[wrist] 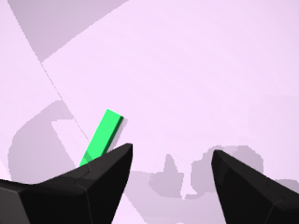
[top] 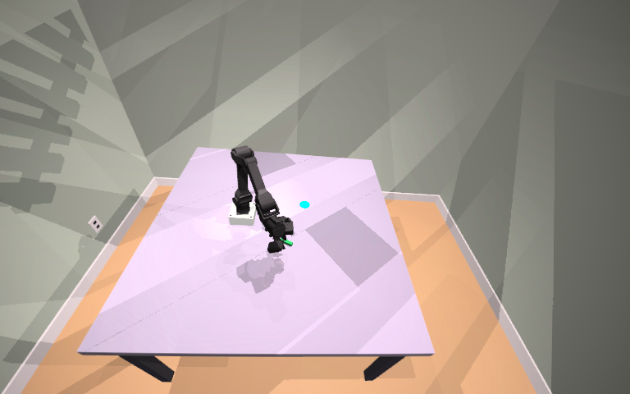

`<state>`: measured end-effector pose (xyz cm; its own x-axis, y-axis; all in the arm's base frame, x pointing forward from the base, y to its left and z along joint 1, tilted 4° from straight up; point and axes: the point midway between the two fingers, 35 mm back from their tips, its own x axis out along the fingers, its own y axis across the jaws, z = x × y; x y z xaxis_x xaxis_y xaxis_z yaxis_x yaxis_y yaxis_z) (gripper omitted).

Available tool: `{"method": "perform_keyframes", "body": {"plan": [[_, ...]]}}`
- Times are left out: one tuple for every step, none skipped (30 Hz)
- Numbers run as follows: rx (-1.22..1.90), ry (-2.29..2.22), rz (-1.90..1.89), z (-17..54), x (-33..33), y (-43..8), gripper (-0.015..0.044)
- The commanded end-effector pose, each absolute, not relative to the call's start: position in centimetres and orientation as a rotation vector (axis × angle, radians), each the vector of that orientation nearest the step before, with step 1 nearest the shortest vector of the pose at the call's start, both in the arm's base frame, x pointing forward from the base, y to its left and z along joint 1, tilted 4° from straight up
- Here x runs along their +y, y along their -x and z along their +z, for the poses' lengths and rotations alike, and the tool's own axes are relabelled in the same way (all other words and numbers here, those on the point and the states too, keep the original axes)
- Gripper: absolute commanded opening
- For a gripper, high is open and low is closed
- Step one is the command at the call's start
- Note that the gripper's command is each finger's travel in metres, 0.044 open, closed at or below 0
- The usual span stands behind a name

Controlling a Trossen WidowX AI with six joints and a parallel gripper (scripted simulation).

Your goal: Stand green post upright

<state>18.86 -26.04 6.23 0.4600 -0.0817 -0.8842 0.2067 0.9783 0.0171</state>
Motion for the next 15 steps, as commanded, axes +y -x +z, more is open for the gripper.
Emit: {"method": "perform_keyframes", "body": {"plan": [[1.203,-0.282,-0.226,7.5,-24.8,-20.6,0.0233],[1.231,-0.311,-0.240,7.8,-24.4,-20.9,0.0233],[1.259,-0.339,-0.256,8.2,-24.0,-21.3,0.0233],[1.288,-0.365,-0.273,8.5,-23.6,-21.6,0.0233],[1.316,-0.389,-0.292,8.9,-23.2,-21.9,0.0233],[1.344,-0.412,-0.312,9.3,-22.8,-22.2,0.0233],[1.372,-0.432,-0.334,9.7,-22.4,-22.4,0.0233],[1.399,-0.450,-0.358,10.2,-22.0,-22.7,0.0233],[1.426,-0.467,-0.382,10.6,-21.5,-22.9,0.0233],[1.447,-0.479,-0.404,11.0,-21.1,-23.1,0.0233],[1.460,-0.485,-0.417,11.3,-20.9,-23.2,0.0233],[1.464,-0.488,-0.422,11.3,-20.9,-23.2,0.0233],[1.464,-0.488,-0.422,11.3,-20.9,-23.2,0.0233],[1.464,-0.488,-0.422,11.3,-20.9,-23.2,0.0233],[1.464,-0.488,-0.422,11.3,-20.9,-23.2,0.0233]]}}
